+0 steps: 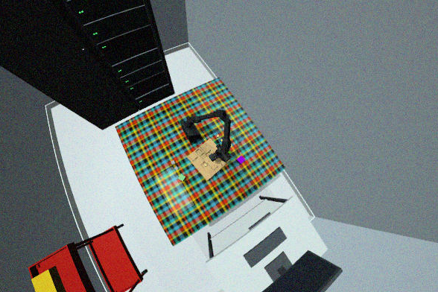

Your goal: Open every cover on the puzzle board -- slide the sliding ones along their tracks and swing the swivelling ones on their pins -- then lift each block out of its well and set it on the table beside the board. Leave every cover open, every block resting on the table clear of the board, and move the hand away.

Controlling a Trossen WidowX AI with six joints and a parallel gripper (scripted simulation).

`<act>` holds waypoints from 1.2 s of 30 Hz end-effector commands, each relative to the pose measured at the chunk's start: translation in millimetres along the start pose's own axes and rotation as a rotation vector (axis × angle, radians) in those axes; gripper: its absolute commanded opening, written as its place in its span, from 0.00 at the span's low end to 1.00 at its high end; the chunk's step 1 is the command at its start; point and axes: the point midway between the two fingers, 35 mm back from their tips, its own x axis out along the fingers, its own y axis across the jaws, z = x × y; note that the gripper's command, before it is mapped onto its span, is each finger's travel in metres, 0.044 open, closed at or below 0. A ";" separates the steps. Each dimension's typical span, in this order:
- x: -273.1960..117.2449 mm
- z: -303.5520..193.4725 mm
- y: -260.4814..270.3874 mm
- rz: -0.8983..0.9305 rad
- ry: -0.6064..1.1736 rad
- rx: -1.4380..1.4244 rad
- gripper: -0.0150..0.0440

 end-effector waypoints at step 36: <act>-57.7 11.0 -51.3 -0.023 -0.012 -0.002 0.39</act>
